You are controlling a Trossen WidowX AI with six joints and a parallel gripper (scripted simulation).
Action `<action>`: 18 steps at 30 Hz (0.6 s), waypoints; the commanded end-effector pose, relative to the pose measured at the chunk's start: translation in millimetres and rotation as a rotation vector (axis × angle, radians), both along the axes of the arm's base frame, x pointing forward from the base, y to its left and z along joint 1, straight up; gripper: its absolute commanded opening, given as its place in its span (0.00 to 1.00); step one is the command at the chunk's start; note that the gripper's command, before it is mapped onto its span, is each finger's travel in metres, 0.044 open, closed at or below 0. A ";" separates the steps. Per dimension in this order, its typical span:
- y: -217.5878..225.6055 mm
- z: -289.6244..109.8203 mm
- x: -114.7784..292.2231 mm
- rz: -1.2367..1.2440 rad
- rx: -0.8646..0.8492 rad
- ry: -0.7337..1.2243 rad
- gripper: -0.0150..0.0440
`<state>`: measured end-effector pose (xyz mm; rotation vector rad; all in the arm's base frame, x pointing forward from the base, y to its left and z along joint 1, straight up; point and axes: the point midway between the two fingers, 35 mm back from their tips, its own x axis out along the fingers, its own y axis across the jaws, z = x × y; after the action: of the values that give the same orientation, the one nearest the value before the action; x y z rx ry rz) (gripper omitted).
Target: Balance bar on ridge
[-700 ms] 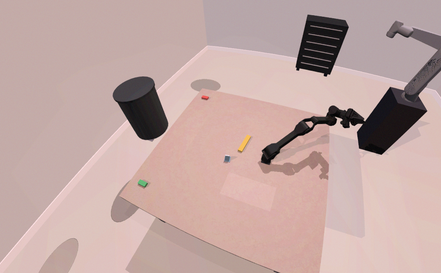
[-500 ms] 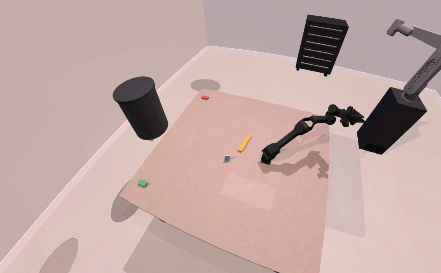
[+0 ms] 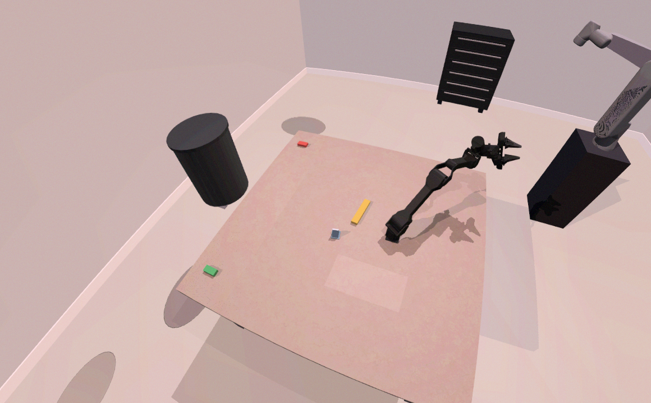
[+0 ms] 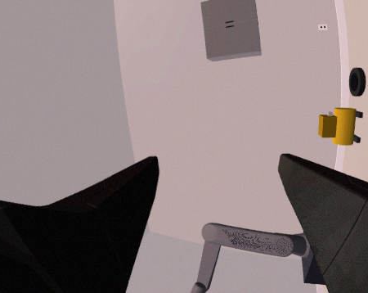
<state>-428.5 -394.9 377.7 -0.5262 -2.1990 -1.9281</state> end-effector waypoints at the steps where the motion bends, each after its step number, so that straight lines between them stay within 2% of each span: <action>1: -29.1 0.2 24.9 0.055 0.159 -0.030 0.79; 18: -128.0 -12.6 154.5 0.295 0.821 -0.022 0.79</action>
<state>-300.6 -508.7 368.4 -0.0893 -1.3652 -2.3651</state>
